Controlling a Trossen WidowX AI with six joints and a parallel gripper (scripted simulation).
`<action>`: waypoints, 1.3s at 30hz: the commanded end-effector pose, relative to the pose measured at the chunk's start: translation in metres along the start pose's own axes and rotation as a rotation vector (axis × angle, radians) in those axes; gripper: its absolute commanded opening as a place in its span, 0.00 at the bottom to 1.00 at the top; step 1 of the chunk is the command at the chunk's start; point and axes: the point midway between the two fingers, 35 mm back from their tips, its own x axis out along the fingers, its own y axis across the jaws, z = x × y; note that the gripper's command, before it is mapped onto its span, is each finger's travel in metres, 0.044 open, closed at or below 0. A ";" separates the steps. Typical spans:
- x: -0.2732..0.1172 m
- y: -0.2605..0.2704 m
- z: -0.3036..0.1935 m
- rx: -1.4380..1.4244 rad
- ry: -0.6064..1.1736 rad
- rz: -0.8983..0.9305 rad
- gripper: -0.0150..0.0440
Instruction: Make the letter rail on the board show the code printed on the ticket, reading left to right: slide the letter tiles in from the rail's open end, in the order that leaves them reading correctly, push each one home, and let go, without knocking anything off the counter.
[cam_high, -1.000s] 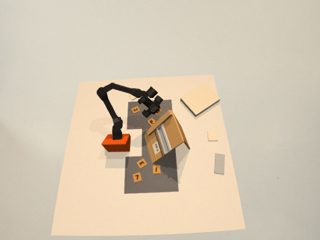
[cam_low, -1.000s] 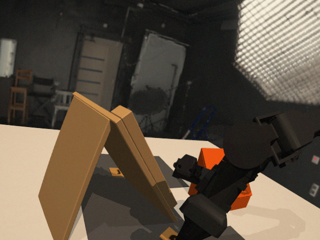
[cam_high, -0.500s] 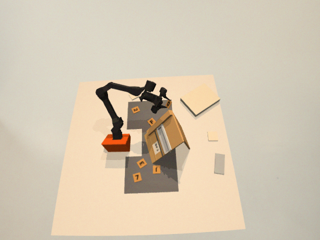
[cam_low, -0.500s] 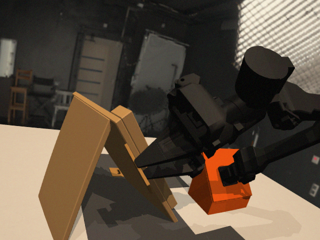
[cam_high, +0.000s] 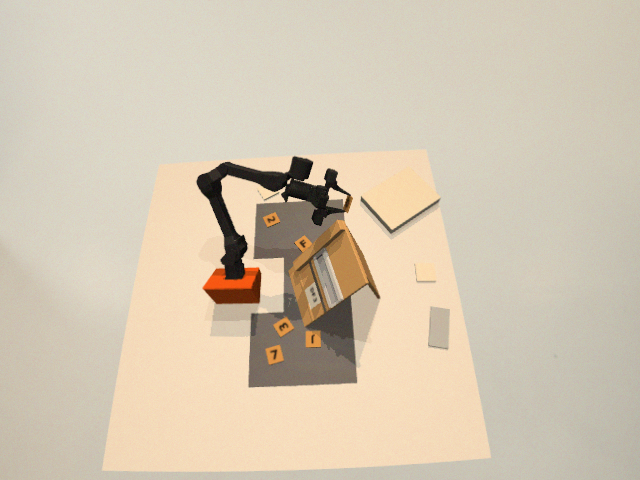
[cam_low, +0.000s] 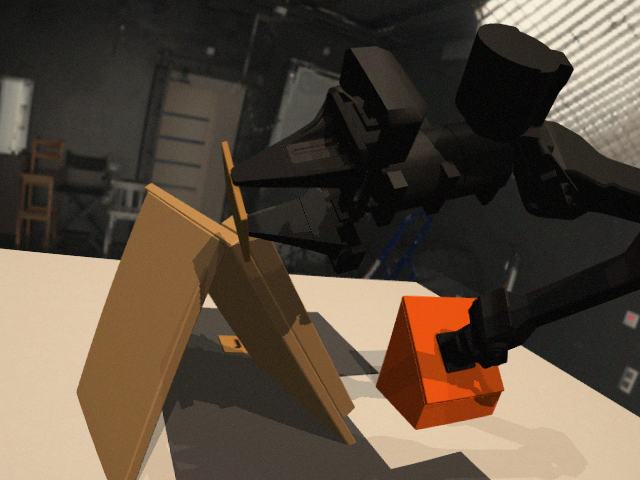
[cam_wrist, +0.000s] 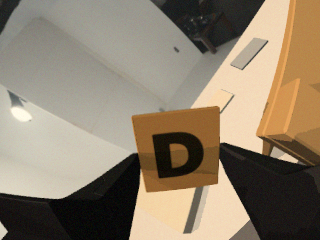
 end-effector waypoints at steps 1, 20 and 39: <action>0.006 -0.002 0.019 -0.056 -0.035 -0.019 0.25; 0.019 -0.055 0.116 -0.366 -0.055 -0.217 0.25; 0.025 -0.122 0.170 -0.430 0.048 -0.309 0.25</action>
